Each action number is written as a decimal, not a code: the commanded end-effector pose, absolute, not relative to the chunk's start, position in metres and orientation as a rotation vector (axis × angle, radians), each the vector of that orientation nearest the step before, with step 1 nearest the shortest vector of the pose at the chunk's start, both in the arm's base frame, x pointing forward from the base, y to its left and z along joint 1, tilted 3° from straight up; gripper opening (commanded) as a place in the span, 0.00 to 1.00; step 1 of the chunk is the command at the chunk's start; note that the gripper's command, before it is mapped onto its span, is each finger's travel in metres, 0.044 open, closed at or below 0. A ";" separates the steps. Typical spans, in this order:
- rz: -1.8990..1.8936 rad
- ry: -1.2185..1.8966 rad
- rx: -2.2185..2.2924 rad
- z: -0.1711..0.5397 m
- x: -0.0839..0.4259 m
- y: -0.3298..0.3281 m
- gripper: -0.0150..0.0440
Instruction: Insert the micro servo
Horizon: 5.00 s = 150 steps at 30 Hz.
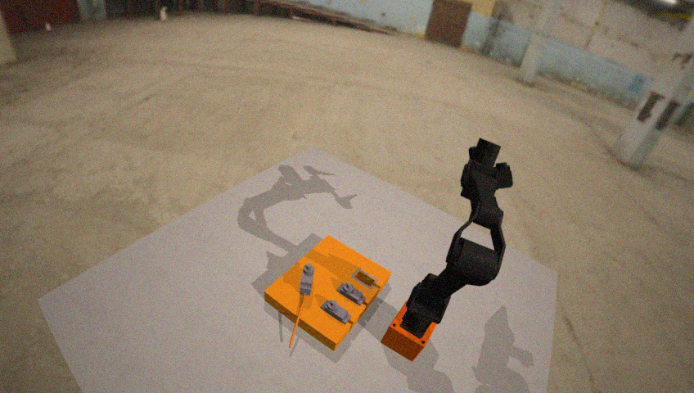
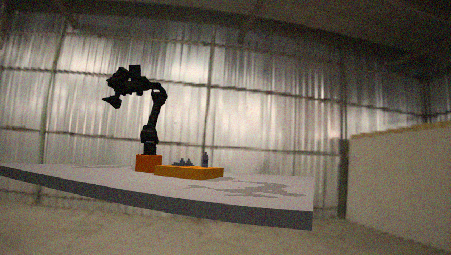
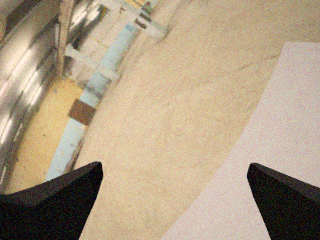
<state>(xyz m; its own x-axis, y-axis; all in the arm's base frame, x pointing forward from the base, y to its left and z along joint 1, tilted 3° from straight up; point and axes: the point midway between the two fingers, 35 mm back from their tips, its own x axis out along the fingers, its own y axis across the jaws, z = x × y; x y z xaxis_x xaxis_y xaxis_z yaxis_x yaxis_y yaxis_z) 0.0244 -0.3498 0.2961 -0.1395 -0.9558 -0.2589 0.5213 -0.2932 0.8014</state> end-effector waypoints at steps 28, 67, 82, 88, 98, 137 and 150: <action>-1.155 0.366 1.181 0.178 0.285 -0.215 1.00; -0.806 1.376 0.771 0.074 0.299 0.081 1.00; -0.806 1.376 0.771 0.051 0.299 0.080 1.00; -0.806 1.376 0.771 0.041 0.299 0.079 1.00; -0.806 1.376 0.771 0.040 0.299 0.079 0.64; -0.807 1.375 0.770 0.071 0.290 0.064 0.25; -0.811 1.372 0.765 0.074 0.292 0.000 0.25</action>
<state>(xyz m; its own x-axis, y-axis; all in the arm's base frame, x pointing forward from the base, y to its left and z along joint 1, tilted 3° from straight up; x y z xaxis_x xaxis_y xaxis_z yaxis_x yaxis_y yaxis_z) 0.2915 0.0153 0.0698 0.0171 -0.0483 -0.9987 0.8540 0.5202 -0.0105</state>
